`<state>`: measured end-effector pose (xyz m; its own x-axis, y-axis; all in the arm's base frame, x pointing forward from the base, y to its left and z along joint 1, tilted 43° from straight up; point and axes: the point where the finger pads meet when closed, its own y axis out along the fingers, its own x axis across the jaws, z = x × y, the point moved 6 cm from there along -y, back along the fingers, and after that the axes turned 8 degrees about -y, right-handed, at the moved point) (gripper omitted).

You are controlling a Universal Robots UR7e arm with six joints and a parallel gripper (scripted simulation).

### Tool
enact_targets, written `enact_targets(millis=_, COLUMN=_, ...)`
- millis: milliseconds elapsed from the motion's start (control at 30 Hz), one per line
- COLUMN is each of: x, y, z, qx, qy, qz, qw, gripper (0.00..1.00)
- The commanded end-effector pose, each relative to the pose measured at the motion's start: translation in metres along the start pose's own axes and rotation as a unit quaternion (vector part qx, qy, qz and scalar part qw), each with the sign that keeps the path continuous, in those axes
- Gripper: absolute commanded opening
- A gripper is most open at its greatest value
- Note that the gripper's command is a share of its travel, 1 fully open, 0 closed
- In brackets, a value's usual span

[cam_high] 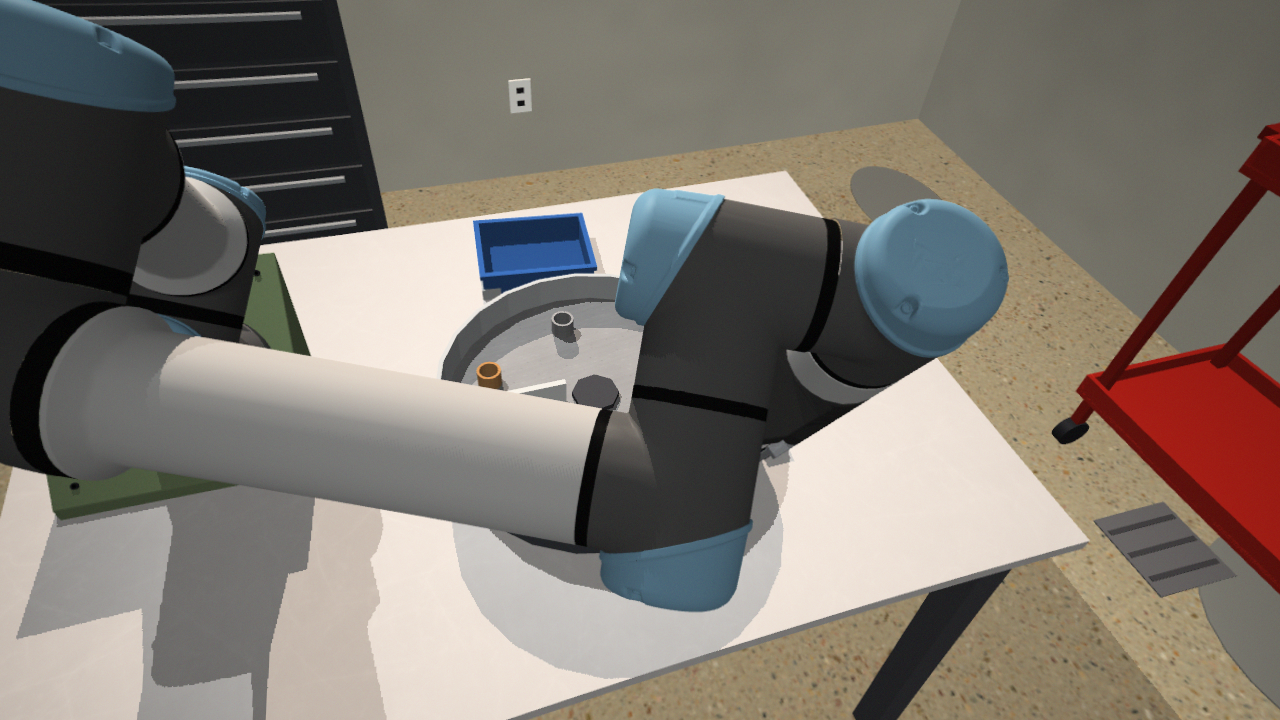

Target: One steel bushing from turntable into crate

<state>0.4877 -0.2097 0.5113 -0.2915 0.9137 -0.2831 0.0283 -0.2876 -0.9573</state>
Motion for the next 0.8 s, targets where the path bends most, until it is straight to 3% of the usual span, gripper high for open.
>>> enact_targets(millis=0, x=0.000, y=-0.001, z=0.000, qx=-0.001, qy=0.000, qz=0.001, qw=1.000, gripper=1.00)
enact_targets(millis=33, x=0.000, y=-0.001, z=0.000, qx=-0.001, qy=0.000, qz=0.001, qw=1.000, gripper=1.00)
enact_targets(millis=200, x=0.049, y=0.018, z=-0.016, qx=-0.001, qy=0.000, qz=0.001, qw=1.000, gripper=1.00)
enact_targets(millis=600, x=0.049, y=0.018, z=-0.016, qx=-0.001, qy=0.000, qz=0.001, qw=1.000, gripper=1.00)
enact_targets(millis=767, x=0.097, y=0.035, z=-0.031, qx=0.000, qy=0.000, qz=0.000, qw=1.000, gripper=1.00)
